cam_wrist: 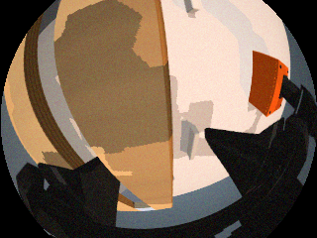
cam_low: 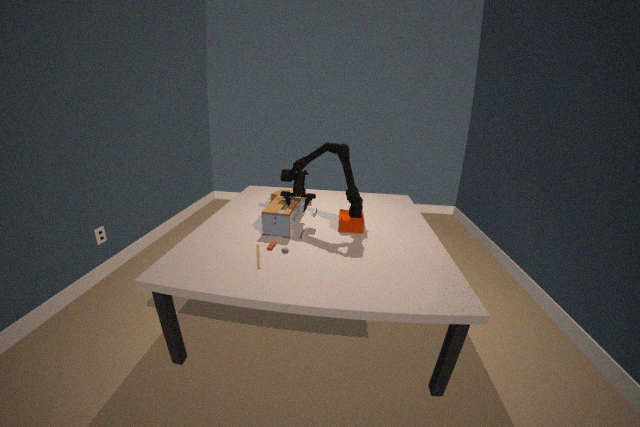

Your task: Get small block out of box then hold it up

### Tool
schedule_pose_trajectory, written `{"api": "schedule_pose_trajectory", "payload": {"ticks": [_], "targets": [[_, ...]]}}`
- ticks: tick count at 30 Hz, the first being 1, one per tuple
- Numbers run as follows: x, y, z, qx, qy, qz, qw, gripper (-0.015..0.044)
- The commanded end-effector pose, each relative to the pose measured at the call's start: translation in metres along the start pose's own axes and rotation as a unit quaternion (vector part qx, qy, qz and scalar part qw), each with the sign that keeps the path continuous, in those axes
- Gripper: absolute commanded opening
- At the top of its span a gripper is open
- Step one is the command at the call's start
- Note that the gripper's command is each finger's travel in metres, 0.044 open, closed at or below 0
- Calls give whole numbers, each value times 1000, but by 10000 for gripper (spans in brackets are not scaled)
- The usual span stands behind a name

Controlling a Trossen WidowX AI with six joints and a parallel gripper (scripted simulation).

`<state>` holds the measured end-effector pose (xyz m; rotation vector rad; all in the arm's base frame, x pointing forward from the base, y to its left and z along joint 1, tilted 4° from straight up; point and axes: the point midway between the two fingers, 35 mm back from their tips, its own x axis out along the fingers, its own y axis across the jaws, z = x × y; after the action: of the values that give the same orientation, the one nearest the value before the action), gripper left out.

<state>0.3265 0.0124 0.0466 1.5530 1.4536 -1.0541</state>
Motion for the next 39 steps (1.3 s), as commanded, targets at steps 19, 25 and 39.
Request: {"api": "schedule_pose_trajectory", "payload": {"ticks": [19,25,39], "targets": [[0,1,-2,0,2,2,1000,400],[2,1,-8,0,2,2,1000,400],[4,1,-15,0,2,2,1000,400]]}}
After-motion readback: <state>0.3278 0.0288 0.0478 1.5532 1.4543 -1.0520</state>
